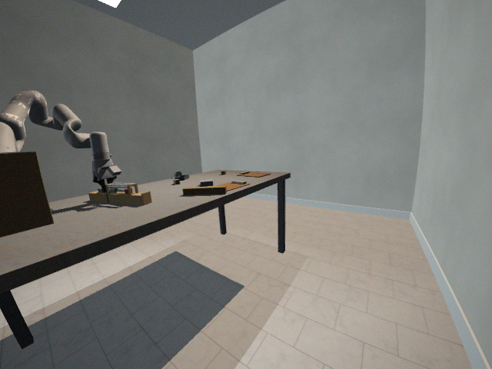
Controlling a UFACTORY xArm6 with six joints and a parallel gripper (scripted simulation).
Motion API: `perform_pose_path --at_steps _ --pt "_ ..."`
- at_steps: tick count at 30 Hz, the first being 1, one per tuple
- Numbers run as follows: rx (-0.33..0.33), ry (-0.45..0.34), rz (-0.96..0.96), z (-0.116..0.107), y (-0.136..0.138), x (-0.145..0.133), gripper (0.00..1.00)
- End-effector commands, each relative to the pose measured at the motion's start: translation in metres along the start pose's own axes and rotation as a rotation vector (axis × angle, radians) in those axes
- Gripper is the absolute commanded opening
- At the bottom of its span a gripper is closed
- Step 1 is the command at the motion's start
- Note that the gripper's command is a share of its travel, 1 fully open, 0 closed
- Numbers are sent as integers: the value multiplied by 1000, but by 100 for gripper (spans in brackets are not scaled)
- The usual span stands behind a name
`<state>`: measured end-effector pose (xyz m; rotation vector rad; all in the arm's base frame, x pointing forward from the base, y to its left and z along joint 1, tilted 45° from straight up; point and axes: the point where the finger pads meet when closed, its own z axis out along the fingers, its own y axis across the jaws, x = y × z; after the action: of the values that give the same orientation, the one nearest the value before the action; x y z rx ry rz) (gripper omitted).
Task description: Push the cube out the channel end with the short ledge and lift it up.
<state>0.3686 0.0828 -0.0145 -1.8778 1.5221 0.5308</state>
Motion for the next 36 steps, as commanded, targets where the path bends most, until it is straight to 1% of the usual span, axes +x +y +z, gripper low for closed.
perform_pose_path --at_steps 1,17,18,36 --pt "2 1 -1 -1 -1 7 0" --pt "2 1 -1 -1 -1 8 0" --pt "2 1 -1 -1 -1 8 38" --pt "2 1 -1 -1 -1 8 38"
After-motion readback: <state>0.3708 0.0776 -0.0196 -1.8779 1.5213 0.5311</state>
